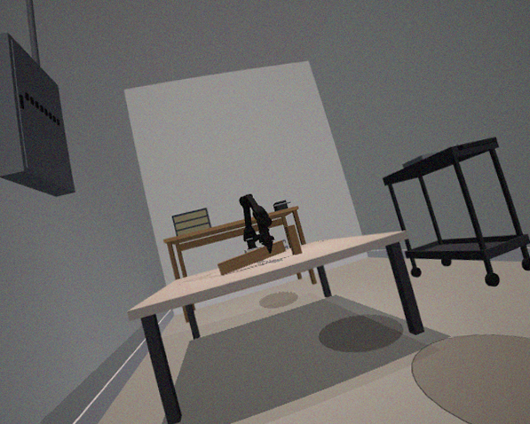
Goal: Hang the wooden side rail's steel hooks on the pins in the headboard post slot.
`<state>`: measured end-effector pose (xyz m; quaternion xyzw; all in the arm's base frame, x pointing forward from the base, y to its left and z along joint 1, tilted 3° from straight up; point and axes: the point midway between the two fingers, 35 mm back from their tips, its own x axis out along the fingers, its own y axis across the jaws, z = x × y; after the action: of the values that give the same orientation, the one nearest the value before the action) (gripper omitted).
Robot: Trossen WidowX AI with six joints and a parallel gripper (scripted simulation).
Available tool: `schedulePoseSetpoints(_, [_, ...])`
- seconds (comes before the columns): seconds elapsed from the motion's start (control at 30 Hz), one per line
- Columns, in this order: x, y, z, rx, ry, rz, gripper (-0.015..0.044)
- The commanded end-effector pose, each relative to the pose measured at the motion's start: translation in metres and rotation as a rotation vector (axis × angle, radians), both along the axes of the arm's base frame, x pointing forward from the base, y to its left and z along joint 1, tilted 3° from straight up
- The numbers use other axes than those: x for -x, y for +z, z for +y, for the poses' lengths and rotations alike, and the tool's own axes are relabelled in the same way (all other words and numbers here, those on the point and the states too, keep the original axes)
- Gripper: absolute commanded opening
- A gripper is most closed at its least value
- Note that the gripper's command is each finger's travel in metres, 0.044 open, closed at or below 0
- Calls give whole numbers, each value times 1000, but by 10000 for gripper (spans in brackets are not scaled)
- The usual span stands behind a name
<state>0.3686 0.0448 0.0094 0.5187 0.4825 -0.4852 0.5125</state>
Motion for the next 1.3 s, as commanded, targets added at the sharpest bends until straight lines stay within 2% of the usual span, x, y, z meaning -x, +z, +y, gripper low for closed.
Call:
schedulePoseSetpoints(0.0, [-2, 2, 1, -1, -1, -7, 0])
schedulePoseSetpoints(1.27, [-2, 3, 5, -2, -1, -7, 0])
